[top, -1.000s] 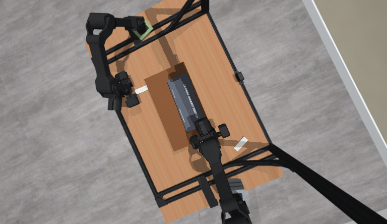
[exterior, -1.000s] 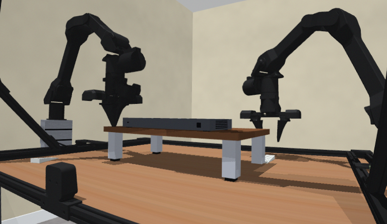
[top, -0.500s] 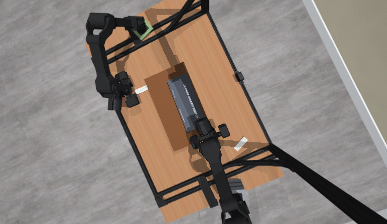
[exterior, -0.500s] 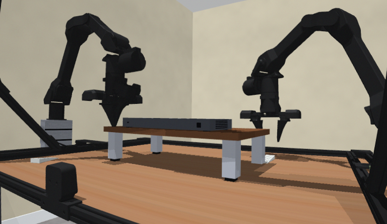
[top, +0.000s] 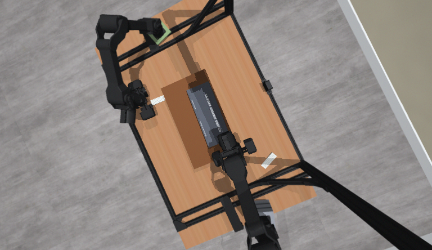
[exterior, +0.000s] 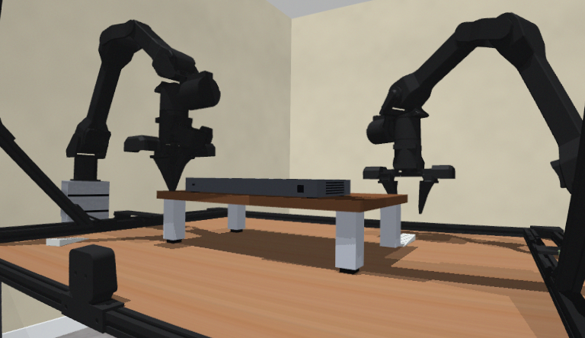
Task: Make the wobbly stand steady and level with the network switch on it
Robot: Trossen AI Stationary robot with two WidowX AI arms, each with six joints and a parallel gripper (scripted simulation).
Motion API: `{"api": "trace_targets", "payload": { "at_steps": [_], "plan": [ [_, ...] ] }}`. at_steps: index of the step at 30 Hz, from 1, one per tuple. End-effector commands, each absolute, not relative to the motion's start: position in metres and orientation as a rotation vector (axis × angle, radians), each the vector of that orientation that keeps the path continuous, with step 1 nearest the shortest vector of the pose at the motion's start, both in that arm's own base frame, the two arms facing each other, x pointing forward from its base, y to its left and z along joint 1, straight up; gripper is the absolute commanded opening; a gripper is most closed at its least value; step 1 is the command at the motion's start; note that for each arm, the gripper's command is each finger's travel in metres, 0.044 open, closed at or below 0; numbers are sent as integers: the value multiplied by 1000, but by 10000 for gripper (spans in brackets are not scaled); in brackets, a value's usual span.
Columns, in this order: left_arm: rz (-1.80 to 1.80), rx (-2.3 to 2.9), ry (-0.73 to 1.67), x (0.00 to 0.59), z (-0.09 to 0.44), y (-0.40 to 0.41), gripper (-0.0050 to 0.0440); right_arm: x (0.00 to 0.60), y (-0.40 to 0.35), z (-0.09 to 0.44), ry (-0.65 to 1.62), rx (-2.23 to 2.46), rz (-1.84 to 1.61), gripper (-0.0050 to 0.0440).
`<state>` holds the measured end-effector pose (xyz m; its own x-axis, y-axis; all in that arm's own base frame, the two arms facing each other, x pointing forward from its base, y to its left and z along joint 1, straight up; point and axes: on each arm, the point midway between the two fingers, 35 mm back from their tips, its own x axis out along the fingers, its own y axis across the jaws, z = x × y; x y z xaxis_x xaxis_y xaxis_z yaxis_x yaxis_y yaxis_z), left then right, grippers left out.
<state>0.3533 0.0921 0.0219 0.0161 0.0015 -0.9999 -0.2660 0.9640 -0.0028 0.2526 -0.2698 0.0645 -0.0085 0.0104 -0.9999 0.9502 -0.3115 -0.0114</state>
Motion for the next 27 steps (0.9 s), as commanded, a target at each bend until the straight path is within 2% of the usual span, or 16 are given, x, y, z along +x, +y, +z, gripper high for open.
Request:
{"api": "trace_targets", "payload": {
  "at_steps": [1,16,17,27],
  "plan": [
    [213,-213,1560,351,14,92,0,244,-302,68,1036,1446,-1446,0],
    [213,-213,1560,351,14,92,0,244,-302,68,1036,1446,-1446,0],
    [213,-213,1560,351,14,92,0,244,-302,11,1036,1446,-1446,0],
    [213,-213,1560,351,14,92,0,244,-302,11,1036,1446,-1446,0]
  ]
}}
